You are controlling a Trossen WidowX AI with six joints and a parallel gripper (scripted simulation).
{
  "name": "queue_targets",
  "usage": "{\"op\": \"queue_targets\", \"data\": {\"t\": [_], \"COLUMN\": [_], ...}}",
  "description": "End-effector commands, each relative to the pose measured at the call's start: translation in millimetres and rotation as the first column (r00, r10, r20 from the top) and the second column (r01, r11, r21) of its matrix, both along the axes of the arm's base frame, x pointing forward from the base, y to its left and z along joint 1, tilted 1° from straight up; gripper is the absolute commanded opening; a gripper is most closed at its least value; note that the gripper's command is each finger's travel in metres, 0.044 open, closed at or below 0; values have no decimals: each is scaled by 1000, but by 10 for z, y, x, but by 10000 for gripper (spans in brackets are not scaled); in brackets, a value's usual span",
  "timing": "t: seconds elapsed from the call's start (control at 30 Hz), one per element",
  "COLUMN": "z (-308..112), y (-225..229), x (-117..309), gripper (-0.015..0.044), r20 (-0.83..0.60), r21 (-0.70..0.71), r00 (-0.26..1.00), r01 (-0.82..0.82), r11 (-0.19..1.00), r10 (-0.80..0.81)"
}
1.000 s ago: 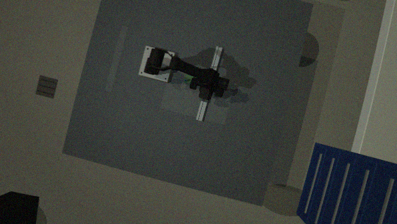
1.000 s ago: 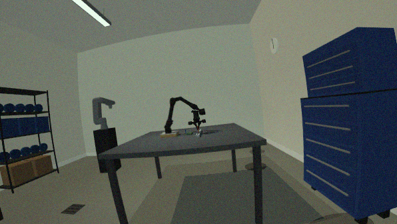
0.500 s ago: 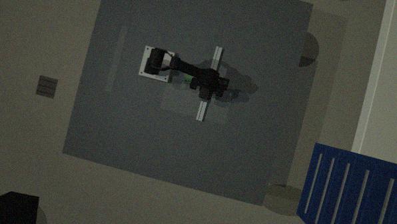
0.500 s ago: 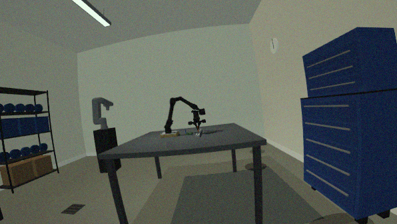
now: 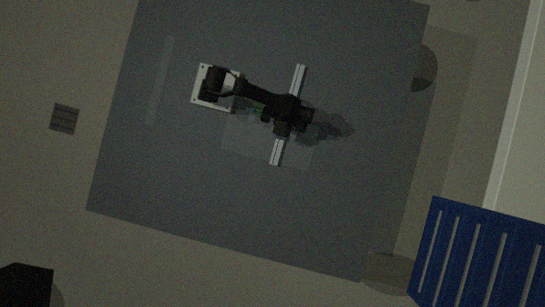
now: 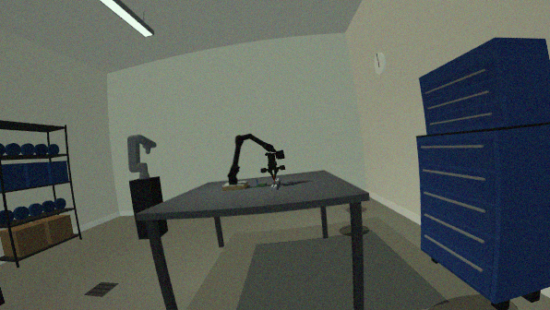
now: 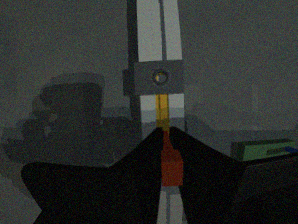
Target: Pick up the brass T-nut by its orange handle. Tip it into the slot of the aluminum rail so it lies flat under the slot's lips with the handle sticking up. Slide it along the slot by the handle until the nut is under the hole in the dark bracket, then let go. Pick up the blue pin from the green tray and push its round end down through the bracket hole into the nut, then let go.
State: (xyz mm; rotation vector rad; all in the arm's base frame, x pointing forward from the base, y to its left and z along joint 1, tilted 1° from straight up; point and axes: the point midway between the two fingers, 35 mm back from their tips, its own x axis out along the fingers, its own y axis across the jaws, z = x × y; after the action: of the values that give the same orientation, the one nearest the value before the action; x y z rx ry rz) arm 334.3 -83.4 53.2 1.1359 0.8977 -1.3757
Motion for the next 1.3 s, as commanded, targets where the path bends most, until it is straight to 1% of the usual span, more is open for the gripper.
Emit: {"op": "queue_targets", "data": {"t": [0.0, 0.33, 0.47, 0.5, 0.53, 0.6, 0.73, 0.83, 1.03, 1.1, 1.17, 1.27], "z": [0, 0, 0, 19, 76, 296, 793, 883, 883, 900, 933, 948], "y": [0, 0, 0, -2, -9, -34, -69, -78, -82, -49, 42, 184], "x": [0, 0, 0, 3, 10, 25, -14, -12, -3, -74, -277, -625], "gripper": [-124, 139, 145, 171, 198, 250, 355, 434, 440, 440, 440, 440], "r20": [0, 0, 0, -3, -13, -36, -27, -18, -18, -21, -28, -41], "r21": [0, 0, 0, 5, 22, 85, 213, 232, 232, 231, 228, 228], "r00": [1000, 1000, 1000, 1000, 999, 988, 926, 911, 911, 882, 781, 557], "r01": [0, 0, 0, -10, -39, -145, -362, -397, -397, -454, -602, -803], "r11": [1000, 1000, 1000, 1000, 999, 986, 908, 888, 888, 861, 765, 550], "r10": [0, 0, 0, 10, 39, 149, 376, 412, 412, 471, 624, 830]}}
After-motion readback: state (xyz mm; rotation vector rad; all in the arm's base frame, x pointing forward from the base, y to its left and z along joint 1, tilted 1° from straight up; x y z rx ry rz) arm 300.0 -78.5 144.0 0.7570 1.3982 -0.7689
